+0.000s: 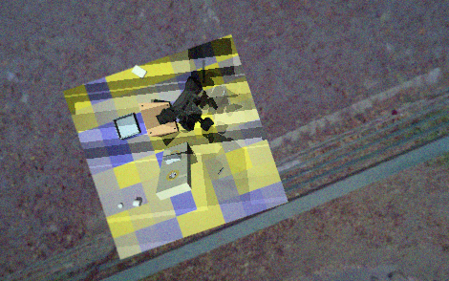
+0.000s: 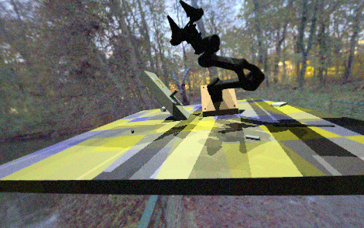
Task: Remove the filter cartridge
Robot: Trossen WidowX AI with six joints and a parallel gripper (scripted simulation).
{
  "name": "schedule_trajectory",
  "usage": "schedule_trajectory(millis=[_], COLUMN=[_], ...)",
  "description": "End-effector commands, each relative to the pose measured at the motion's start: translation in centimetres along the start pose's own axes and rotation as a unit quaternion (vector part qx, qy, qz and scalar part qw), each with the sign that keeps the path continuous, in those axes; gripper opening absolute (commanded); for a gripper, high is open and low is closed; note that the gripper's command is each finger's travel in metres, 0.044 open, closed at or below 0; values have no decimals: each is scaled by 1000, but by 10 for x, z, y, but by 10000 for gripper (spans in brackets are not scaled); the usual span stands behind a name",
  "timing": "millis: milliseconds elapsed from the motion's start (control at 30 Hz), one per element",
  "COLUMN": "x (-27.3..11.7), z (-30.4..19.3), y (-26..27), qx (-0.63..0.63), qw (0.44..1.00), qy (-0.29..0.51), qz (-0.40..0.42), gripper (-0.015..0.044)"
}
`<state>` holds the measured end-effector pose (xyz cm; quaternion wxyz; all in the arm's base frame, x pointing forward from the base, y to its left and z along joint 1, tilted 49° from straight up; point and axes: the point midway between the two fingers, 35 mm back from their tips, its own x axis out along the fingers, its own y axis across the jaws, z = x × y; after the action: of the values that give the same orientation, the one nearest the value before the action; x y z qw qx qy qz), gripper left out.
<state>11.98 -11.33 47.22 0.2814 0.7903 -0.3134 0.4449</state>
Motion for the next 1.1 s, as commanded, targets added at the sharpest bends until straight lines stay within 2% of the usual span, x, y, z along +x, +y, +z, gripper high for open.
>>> schedule_trajectory(millis=[0,133,267,367,700,1067], x=[1,5,-3,-11,-49,-107], z=[3,57,119,147,214,266], y=[-1,-11,-23,-29,-47,-67], qx=[-8,-155,-306,-368,-492,-550], qw=[1000,981,921,881,746,593], qy=[-5,-96,-173,-195,-198,-95], qz=[-2,-62,-166,-225,-403,-581], gripper=[374,269,164,96,96,96])
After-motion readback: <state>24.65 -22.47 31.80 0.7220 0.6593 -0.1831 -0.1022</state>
